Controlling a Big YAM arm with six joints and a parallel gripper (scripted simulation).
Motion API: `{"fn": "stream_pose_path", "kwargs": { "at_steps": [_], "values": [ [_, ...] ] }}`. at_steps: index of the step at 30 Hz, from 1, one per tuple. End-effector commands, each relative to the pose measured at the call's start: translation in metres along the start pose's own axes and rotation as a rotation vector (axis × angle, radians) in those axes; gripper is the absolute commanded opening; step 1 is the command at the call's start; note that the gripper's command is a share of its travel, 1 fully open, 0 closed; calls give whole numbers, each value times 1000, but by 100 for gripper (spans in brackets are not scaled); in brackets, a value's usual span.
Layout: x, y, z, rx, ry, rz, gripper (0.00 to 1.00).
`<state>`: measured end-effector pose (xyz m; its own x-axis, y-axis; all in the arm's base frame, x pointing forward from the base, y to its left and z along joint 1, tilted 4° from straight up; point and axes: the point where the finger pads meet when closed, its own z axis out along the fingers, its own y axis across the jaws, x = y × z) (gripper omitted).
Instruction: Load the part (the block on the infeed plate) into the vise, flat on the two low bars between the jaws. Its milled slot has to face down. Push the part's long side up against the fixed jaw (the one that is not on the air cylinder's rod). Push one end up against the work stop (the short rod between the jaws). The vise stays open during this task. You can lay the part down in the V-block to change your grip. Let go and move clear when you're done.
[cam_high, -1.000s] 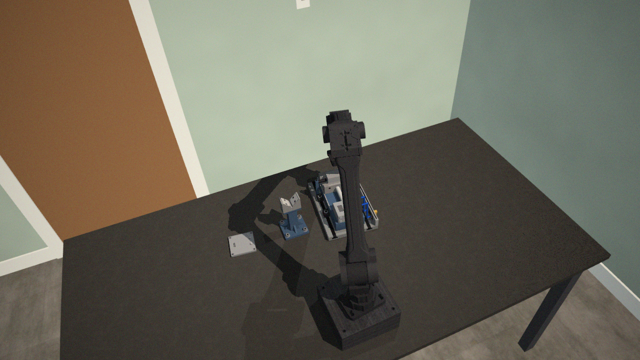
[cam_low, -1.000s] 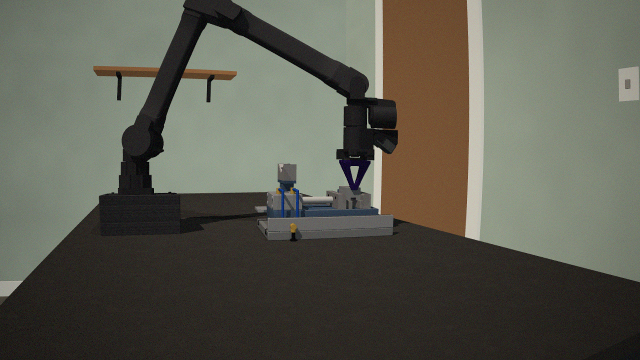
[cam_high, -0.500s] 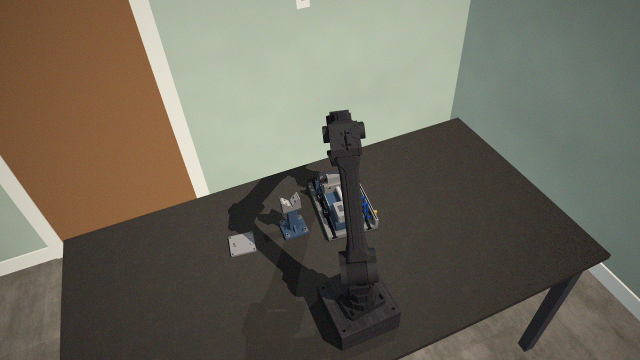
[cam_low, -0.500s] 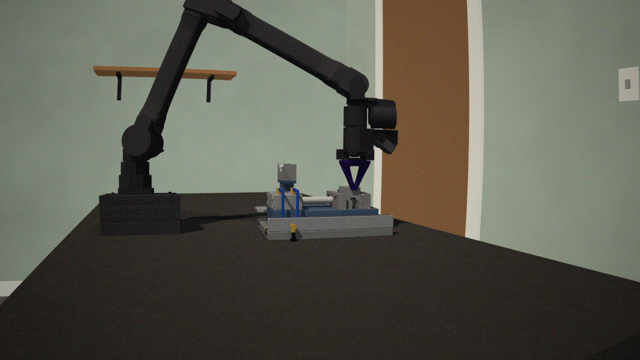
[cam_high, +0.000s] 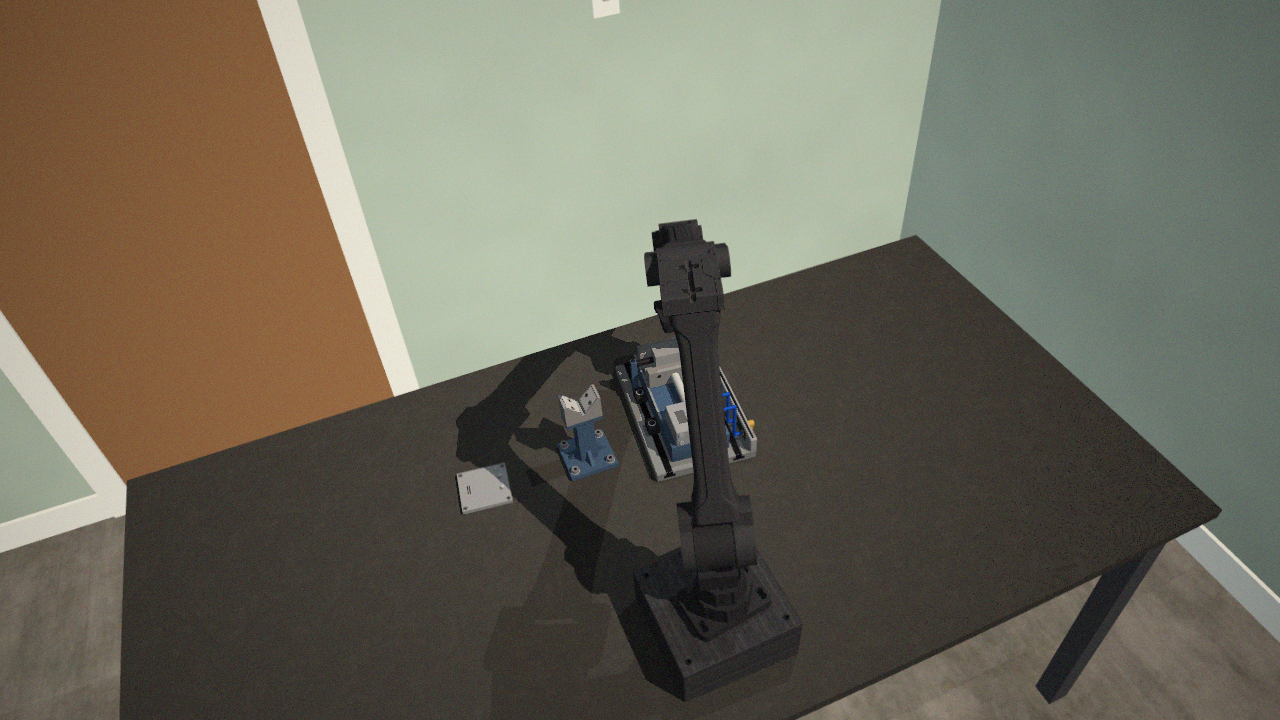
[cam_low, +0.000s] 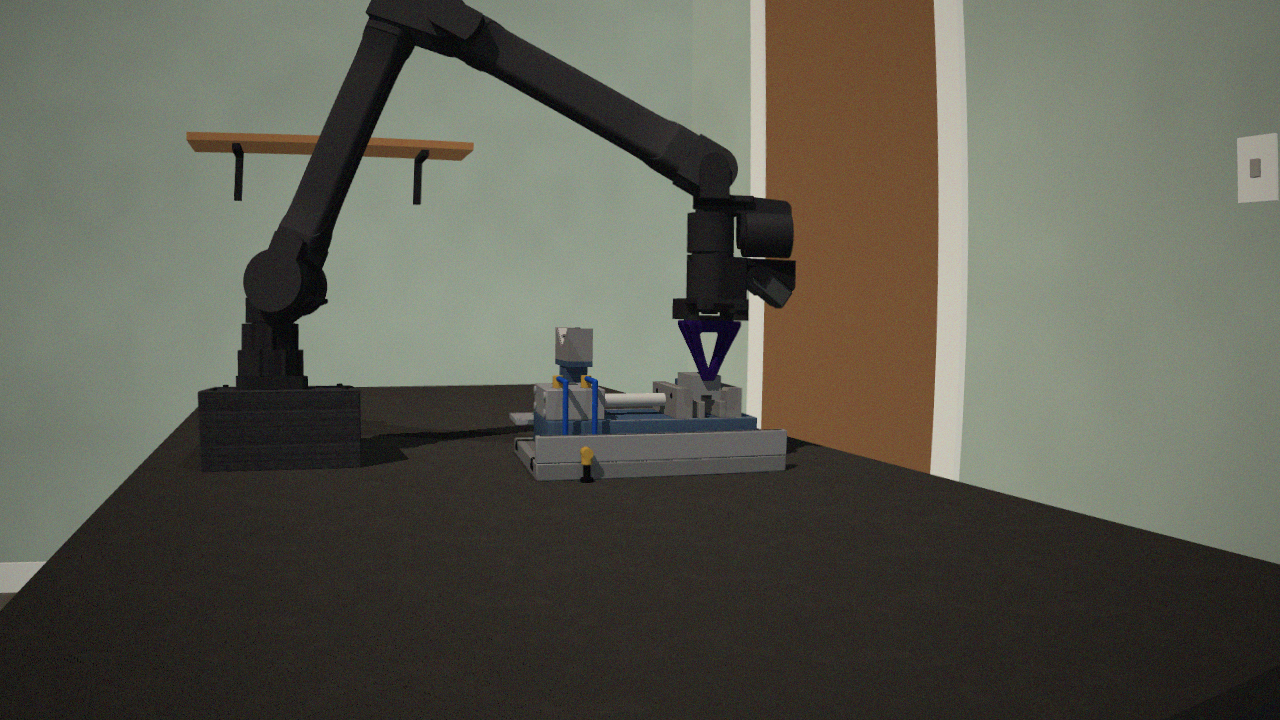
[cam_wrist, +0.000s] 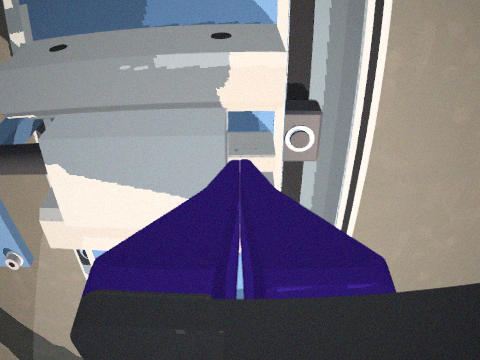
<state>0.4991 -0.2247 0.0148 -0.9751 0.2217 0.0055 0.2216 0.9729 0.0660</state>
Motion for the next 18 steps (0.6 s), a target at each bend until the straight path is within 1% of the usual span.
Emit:
{"fn": "stream_pose_path", "kwargs": {
  "at_steps": [1, 13, 18],
  "values": [
    [-8, 13, -12, 3, -29, -16, 0],
    [-11, 11, -12, 3, -30, -24, 0],
    [-18, 6, -12, 5, -35, -34, 0]
  ]
}}
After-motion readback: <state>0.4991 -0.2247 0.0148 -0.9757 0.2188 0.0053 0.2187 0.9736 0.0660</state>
